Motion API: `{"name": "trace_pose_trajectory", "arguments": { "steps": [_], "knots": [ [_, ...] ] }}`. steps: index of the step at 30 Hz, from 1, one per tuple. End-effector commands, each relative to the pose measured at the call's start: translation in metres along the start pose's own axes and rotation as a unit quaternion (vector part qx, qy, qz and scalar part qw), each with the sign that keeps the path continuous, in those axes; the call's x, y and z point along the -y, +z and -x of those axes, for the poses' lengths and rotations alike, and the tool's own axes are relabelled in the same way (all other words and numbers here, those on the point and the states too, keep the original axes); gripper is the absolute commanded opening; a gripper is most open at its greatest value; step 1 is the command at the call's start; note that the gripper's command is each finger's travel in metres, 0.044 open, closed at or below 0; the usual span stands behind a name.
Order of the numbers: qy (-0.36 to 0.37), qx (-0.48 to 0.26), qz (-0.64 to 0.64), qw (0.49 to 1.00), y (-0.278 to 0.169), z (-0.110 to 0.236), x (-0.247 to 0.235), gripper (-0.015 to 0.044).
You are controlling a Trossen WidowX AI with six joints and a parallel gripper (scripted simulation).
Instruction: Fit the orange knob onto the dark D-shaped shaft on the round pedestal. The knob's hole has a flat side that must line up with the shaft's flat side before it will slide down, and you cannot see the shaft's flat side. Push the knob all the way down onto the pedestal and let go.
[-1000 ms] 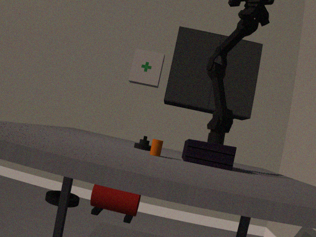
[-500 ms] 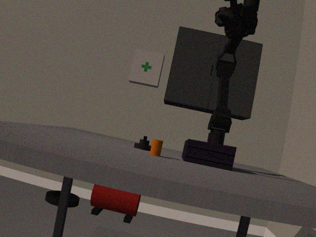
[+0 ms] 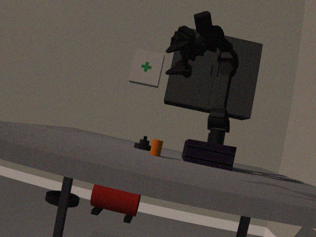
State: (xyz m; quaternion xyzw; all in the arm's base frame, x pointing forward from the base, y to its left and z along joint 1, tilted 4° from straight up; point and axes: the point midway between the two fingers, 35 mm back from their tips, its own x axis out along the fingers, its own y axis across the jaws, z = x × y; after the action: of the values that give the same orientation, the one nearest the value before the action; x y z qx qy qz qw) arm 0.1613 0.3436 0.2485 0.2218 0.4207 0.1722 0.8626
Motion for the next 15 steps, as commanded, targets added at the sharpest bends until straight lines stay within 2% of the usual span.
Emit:
{"name": "trace_pose_trajectory", "arguments": {
  "steps": [1,6,10,12,15],
  "knots": [
    [-0.102,-0.061,0.091,0.989,0.0,-0.037,0.066,0.044],
    [-0.193,-0.17,0.165,0.952,-0.003,-0.058,0.147,0.044],
    [-0.234,-0.284,0.195,0.909,-0.013,-0.059,0.211,0.044],
    [-0.24,-0.322,0.199,0.894,-0.017,-0.055,0.23,0.044],
    [-0.24,-0.327,0.199,0.892,-0.018,-0.055,0.233,0.044]
  ]
}}
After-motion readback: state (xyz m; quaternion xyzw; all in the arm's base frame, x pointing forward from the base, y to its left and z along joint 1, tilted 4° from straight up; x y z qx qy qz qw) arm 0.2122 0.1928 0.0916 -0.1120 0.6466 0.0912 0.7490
